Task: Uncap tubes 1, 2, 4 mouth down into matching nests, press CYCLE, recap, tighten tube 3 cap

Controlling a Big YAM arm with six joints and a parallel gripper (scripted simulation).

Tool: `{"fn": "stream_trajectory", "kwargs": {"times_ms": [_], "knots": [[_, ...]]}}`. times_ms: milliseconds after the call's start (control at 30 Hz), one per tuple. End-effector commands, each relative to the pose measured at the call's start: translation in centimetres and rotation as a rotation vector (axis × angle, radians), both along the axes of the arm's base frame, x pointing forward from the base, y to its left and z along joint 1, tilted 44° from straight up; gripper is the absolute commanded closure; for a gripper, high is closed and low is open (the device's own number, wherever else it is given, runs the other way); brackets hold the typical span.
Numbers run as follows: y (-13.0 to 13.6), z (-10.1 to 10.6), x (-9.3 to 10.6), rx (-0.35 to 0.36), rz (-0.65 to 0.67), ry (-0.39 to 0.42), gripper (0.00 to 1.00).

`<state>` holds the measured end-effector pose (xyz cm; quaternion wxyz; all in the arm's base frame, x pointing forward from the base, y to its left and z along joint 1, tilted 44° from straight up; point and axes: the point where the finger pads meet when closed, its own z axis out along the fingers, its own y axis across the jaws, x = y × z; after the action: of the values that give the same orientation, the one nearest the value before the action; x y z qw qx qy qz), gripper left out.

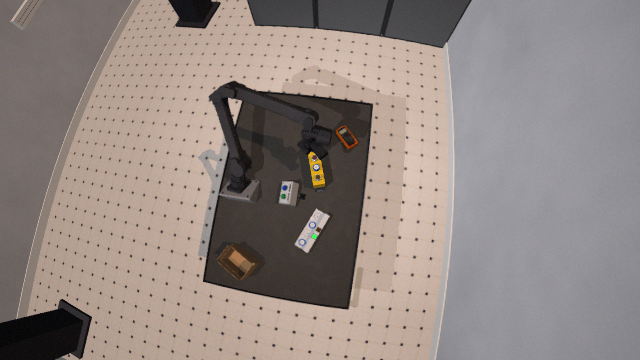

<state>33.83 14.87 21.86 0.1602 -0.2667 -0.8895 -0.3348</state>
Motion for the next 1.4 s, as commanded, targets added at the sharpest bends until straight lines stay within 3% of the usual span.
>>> {"fn": "stream_trajectory", "kwargs": {"times_ms": [0, 67, 100, 200, 267, 367, 533, 667, 1133, 1233, 1367], "knots": [[-1.6, 0.0, 2.4, 0.04, 0.173, -0.186, 0.53], [-1.6, 0.0, 2.4, 0.04, 0.173, -0.186, 0.53], [-2.2, -1.1, 2.2, 0.049, 0.233, -0.229, 0.53], [-3.9, -4.0, 1.8, 0.052, 0.25, -0.213, 0.53], [-5.2, -4.3, 3.3, 0.043, 0.252, -0.253, 0.53], [-6.9, -6.5, 3.5, 0.045, 0.251, -0.241, 0.53], [-10.0, -8.5, 5.9, 0.032, 0.253, -0.282, 0.53], [-11.1, -9.6, 6.0, 0.041, 0.25, -0.265, 0.53], [-19.7, -18.2, 9.1, 0.023, 0.253, -0.279, 0.53], [-20.1, -18.6, 8.9, 0.035, 0.251, -0.26, 0.53], [-22.6, -21.2, 10.0, 0.022, 0.253, -0.276, 0.53]]}}
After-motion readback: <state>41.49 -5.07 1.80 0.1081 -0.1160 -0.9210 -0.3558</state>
